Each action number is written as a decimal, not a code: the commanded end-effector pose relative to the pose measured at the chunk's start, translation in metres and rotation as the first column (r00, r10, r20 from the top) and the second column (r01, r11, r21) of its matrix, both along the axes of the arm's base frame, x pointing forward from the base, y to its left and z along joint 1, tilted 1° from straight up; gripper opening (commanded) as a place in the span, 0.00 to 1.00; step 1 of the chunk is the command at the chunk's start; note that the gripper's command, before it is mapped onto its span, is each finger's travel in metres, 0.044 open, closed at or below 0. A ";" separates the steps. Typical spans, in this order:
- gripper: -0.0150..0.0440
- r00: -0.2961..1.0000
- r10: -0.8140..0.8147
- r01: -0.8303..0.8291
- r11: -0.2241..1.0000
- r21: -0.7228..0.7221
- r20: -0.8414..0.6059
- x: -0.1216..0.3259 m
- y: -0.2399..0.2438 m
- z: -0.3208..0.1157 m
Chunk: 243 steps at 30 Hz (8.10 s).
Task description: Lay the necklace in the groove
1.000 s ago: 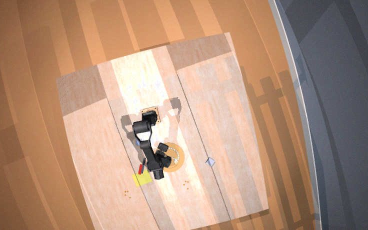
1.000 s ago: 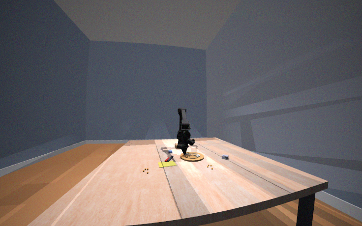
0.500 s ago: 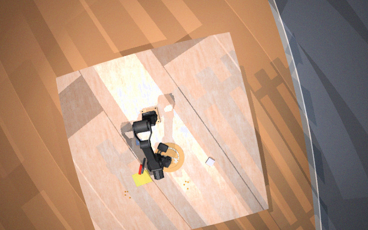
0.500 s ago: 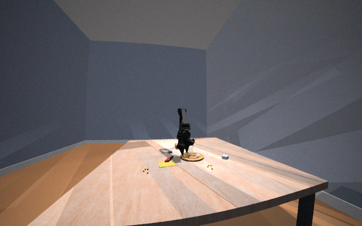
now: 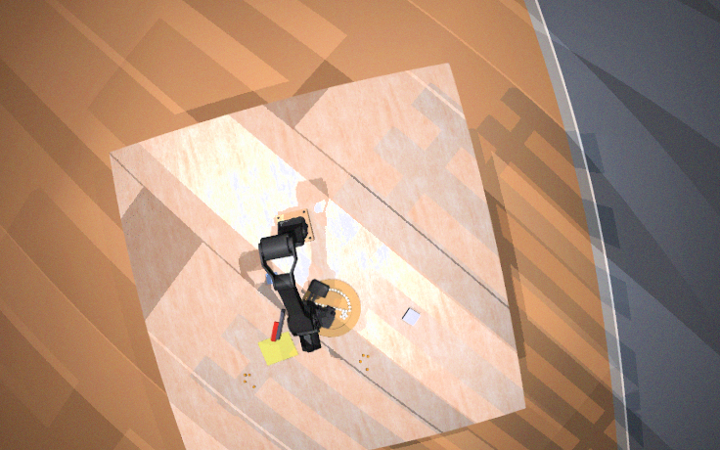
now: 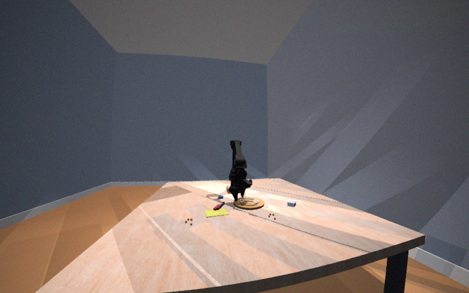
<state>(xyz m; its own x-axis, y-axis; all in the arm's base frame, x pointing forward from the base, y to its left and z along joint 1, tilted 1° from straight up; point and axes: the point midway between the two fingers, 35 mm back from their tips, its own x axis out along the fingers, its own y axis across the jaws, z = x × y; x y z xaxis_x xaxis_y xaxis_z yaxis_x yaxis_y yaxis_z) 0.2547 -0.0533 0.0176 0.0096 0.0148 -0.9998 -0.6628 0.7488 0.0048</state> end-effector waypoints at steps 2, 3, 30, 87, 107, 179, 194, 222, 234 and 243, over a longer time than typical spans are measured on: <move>1.00 1.000 0.004 -0.004 1.000 -0.001 -0.002 0.000 0.000 0.000; 1.00 1.000 0.004 -0.004 1.000 -0.001 -0.002 0.000 0.000 0.000; 1.00 1.000 0.004 -0.004 1.000 -0.001 -0.002 0.000 0.000 0.000; 0.25 1.000 0.030 -0.030 1.000 0.000 0.001 0.006 0.011 -0.005; 0.25 1.000 0.027 -0.027 1.000 0.000 -0.001 0.006 0.011 -0.001; 0.78 0.996 0.088 -0.088 0.996 -0.001 0.000 0.009 0.003 0.023; 0.46 0.994 0.107 -0.107 0.994 -0.003 0.009 0.012 0.006 0.022; 0.25 0.994 0.110 -0.110 0.994 -0.001 0.002 0.011 0.006 -0.005; 0.25 0.994 0.110 -0.110 0.994 -0.001 0.002 0.011 0.006 -0.005; 0.25 0.994 0.110 -0.110 0.994 -0.001 0.002 0.011 0.006 -0.005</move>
<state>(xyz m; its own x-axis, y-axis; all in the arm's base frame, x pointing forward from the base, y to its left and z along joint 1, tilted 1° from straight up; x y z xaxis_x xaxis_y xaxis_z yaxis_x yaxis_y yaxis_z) 0.2655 -0.0468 0.0121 0.0101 0.0150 -0.9998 -0.7410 0.6715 0.0026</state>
